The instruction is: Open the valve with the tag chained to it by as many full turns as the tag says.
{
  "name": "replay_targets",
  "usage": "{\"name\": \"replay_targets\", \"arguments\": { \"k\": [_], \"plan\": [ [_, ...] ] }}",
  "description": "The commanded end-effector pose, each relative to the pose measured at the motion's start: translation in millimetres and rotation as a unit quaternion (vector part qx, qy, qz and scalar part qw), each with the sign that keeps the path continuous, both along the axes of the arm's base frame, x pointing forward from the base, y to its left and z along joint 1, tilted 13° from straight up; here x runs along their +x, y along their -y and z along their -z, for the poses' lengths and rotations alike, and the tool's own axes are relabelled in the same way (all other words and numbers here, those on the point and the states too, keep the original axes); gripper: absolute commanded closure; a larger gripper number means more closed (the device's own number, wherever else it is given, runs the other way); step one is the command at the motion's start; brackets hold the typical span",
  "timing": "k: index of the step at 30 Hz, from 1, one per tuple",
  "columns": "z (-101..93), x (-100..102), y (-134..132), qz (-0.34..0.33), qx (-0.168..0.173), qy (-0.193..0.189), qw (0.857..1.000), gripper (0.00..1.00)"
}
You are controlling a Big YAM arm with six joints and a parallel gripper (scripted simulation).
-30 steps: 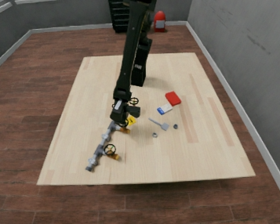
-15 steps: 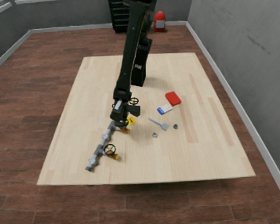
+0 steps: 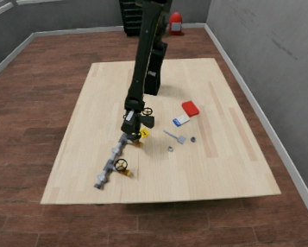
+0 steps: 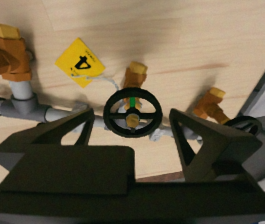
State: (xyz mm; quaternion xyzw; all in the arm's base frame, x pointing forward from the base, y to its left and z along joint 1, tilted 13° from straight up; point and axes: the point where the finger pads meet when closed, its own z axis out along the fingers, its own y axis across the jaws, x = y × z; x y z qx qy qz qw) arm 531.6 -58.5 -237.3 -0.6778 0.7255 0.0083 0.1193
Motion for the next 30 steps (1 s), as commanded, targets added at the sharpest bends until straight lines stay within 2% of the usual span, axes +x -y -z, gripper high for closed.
{"name": "replay_targets", "arguments": {
  "k": [1, 12, 19, 22, 24, 26, 28, 30],
  "plan": [
    [-3.2, 4.6, -1.4, -0.009, -0.001, 0.003, 1.0, 0.0],
    [-3.2, 4.6, -1.4, 0.013, 0.003, -0.001, 1.0, 0.0],
    [-3.2, 4.7, -1.3, 0.096, 0.016, -0.016, 0.995, 0.0],
    [-3.3, 4.9, -1.3, 0.162, 0.028, -0.027, 0.986, 0.0],
    [-3.3, 5.2, -1.1, 0.217, 0.036, -0.037, 0.975, 0.0],
    [-3.3, 5.2, -1.1, 0.217, 0.036, -0.037, 0.975, 0.0],
    [-3.3, 5.4, -0.9, 0.278, 0.046, -0.047, 0.958, 0.0],
    [-3.3, 5.4, -0.8, 0.344, 0.057, -0.059, 0.935, 0.0]
  ]
}}
